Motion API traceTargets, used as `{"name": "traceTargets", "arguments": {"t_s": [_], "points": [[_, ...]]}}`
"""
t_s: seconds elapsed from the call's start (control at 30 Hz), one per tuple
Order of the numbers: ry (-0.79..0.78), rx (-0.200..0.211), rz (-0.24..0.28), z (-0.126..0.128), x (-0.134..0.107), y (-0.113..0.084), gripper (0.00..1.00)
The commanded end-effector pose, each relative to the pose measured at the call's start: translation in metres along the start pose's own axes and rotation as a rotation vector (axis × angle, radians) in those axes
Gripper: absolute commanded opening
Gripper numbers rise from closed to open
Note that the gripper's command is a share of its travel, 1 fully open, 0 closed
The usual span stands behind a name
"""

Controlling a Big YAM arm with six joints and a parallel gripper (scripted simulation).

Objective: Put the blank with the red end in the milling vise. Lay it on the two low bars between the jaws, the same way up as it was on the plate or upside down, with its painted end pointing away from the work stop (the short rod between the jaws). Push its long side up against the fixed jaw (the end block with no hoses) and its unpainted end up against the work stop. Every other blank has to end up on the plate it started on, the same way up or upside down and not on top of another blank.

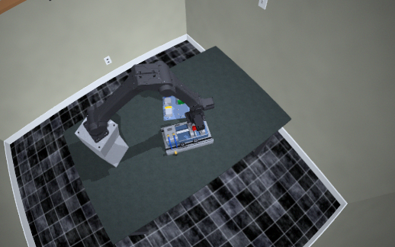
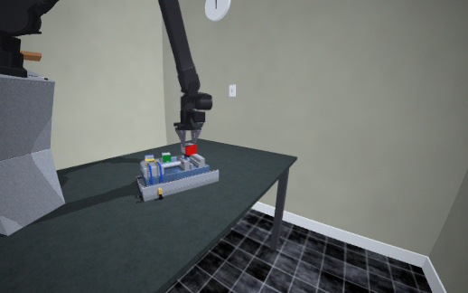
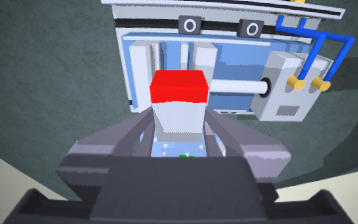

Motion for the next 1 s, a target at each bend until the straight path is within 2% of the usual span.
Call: {"name": "traceTargets", "arguments": {"t_s": [0.0, 0.97], "points": [[0.032, 0.058, 0.004, 0.02, 0.005, -0.022, 0.0], [0.078, 0.061, 0.005, 0.034, 0.008, -0.033, 0.0]]}}
Point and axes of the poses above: the point where the finger pads meet when closed, its own y axis out along the fingers, its own z axis across the jaws, x = y × z, the point moved 6 cm from there along -y, back along the fingers, and after that the axes turned 3 degrees about y, right-handed, at the moved point
